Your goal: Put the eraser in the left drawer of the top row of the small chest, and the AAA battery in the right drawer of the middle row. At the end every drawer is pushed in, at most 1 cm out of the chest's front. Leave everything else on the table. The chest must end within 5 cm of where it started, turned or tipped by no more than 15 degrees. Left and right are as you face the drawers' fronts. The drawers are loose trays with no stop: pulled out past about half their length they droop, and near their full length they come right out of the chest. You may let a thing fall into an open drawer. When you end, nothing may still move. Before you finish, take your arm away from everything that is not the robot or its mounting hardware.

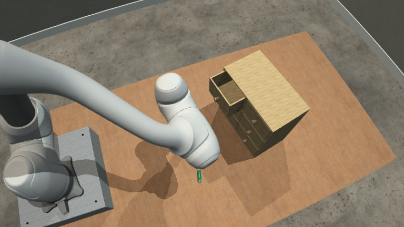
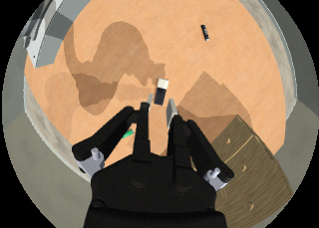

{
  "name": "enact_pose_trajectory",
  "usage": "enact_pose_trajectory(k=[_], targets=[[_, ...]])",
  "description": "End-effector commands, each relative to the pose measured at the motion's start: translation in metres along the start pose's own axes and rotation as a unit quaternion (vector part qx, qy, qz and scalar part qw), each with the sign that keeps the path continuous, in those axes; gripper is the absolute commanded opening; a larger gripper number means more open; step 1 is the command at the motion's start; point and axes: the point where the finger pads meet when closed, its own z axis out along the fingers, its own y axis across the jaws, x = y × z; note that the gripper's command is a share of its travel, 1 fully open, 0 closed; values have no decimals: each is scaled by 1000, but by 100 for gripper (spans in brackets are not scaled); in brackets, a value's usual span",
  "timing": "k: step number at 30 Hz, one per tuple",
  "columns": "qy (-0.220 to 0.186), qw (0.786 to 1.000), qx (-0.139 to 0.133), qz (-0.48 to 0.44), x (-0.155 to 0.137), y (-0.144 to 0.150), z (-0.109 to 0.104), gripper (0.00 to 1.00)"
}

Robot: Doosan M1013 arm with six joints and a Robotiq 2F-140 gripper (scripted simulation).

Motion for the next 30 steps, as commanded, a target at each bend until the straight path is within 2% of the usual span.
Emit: enact_pose_trajectory(k=[1, 30], targets=[[15, 1000, -5, -15, 0, 0, 2, 23], [15, 1000, -5, -15, 0, 0, 7, 23]])
